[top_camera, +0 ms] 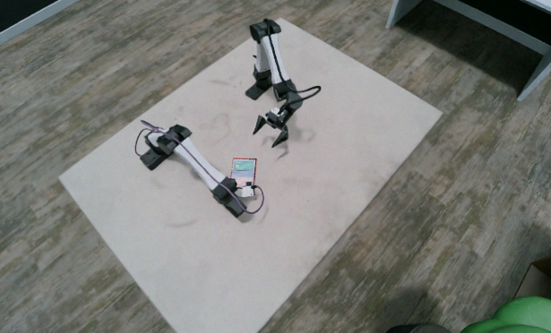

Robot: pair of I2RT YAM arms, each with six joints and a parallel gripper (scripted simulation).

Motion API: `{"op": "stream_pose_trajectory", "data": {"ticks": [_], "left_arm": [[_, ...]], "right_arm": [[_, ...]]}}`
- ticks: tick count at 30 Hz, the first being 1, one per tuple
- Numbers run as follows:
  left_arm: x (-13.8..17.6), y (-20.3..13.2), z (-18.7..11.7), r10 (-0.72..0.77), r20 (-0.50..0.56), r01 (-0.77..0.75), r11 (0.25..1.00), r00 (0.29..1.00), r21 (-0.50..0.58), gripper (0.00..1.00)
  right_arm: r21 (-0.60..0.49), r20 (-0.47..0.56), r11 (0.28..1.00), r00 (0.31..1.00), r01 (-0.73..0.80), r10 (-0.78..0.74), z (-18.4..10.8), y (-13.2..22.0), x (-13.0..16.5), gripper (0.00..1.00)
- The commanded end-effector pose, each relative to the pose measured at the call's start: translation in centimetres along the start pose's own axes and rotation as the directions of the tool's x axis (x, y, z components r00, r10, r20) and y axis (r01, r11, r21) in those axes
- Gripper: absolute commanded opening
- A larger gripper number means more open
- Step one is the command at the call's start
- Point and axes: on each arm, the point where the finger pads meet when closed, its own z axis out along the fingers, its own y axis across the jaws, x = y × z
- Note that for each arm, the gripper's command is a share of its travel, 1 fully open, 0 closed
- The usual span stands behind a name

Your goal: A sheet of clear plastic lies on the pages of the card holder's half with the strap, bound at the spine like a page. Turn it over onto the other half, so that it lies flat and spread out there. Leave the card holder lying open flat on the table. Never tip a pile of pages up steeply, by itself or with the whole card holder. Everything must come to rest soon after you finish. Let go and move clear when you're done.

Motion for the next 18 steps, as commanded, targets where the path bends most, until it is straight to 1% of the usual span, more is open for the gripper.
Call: {"op": "stream_pose_trajectory", "data": {"ticks": [1, 3, 5, 6, 11, 13, 18], "left_arm": [[-1.1, 0.3, -0.2, 0.037, 0.023, -0.037, 0.999, 0.999, -0.007, 1.00], [-1.1, 0.3, -0.2, 0.037, 0.023, -0.037, 0.999, 0.999, -0.007, 1.00], [-1.1, 0.2, -0.2, 0.037, 0.024, -0.037, 0.999, 0.999, -0.007, 1.00], [-1.1, 0.2, -0.2, 0.037, 0.024, -0.037, 0.999, 0.999, -0.007, 1.00], [-1.1, 0.2, -0.2, 0.037, 0.024, -0.037, 0.999, 0.999, -0.007, 1.00], [-1.1, 0.2, -0.2, 0.037, 0.024, -0.037, 0.999, 0.999, -0.007, 1.00], [-1.1, 0.2, -0.2, 0.037, 0.024, -0.037, 0.999, 0.999, -0.007, 1.00]], "right_arm": [[0.031, 0.054, 0.999, 0.998, 0.034, -0.035, -1.0, 0.3, -1.6, 0.08], [0.031, 0.054, 0.999, 0.998, 0.034, -0.035, -1.0, 0.3, -1.6, 0.08], [0.039, 0.051, 0.999, 0.998, 0.037, -0.039, -1.1, 0.2, -1.4, 0.02], [0.040, 0.051, 0.998, 0.998, 0.038, -0.040, -1.1, 0.2, -1.4, 0.01], [0.042, 0.041, 0.999, 0.999, 0.035, -0.037, -1.0, 0.3, -0.9, 0.01], [0.025, 0.039, 1.000, 0.999, 0.019, -0.020, -1.2, 1.0, -0.7, 0.01], [0.027, 0.039, 0.999, 0.999, 0.023, -0.024, -1.9, 2.8, -0.4, 0.01]]}}
